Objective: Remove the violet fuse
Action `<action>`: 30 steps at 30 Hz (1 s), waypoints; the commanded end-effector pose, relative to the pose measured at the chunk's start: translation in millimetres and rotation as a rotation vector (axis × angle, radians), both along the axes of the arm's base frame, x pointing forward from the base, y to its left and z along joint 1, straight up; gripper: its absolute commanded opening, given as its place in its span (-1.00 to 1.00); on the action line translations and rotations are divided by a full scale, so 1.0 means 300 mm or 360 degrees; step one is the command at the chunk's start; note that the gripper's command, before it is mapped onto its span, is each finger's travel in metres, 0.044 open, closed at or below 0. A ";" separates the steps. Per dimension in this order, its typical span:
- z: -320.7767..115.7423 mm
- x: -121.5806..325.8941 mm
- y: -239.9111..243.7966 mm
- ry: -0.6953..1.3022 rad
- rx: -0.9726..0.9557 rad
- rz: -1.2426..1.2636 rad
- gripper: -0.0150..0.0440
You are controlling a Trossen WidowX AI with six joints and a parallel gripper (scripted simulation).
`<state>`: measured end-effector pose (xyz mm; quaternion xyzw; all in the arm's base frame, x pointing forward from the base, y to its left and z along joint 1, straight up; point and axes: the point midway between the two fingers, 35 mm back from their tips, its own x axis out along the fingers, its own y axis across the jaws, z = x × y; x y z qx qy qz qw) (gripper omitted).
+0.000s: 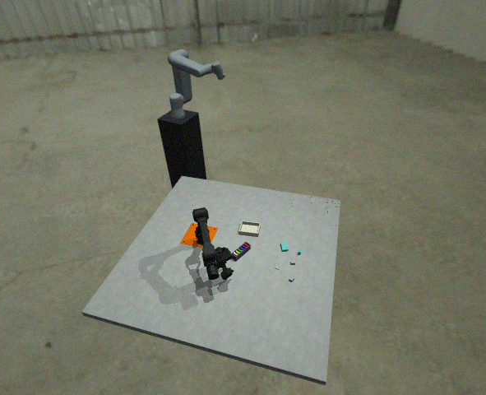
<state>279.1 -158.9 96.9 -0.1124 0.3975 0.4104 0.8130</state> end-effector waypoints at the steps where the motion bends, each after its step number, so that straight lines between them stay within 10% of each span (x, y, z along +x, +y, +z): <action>1: 0.008 0.000 0.000 0.0000 0.0000 0.0000 0.86; 12: 0.084 0.005 0.027 -0.0018 -0.0057 0.0101 0.69; 22: 0.048 0.036 0.370 -0.0349 -0.0781 0.1689 -0.20; 30: 0.056 0.011 0.593 -0.0665 -0.1241 0.2973 -0.25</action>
